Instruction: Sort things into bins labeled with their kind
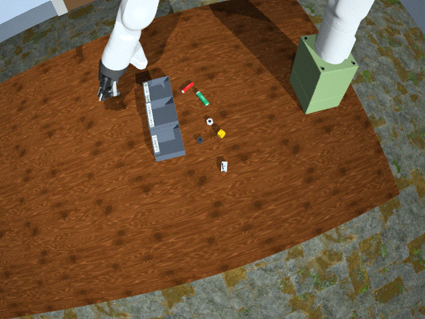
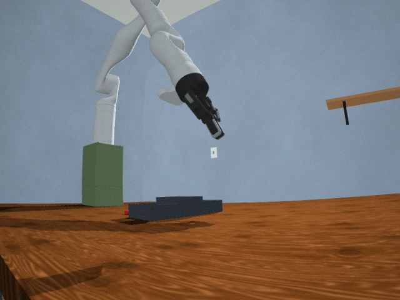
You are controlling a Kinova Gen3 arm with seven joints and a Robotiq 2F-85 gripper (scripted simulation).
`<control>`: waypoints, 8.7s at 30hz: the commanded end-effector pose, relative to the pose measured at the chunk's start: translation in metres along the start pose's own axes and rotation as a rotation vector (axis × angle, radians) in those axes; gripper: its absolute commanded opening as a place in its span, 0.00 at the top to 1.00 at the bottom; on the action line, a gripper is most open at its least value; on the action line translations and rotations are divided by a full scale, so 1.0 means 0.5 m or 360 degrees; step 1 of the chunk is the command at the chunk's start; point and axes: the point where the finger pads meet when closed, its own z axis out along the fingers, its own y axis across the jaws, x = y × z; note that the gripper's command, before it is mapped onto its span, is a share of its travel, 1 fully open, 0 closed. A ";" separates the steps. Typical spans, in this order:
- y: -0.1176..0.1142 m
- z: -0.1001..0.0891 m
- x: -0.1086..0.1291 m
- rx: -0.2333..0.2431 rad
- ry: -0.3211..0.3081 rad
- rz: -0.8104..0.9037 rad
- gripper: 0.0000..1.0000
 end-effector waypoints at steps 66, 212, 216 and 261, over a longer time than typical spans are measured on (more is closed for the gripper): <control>0.137 -0.172 0.391 -0.0189 0.0735 -0.0528 0.91; -0.025 0.099 0.438 -0.1122 -0.0004 -0.4625 0.91; -0.026 0.095 0.436 -0.1122 -0.0004 -0.4625 0.91; 0.098 0.015 0.367 -0.1122 -0.0004 -0.4625 0.91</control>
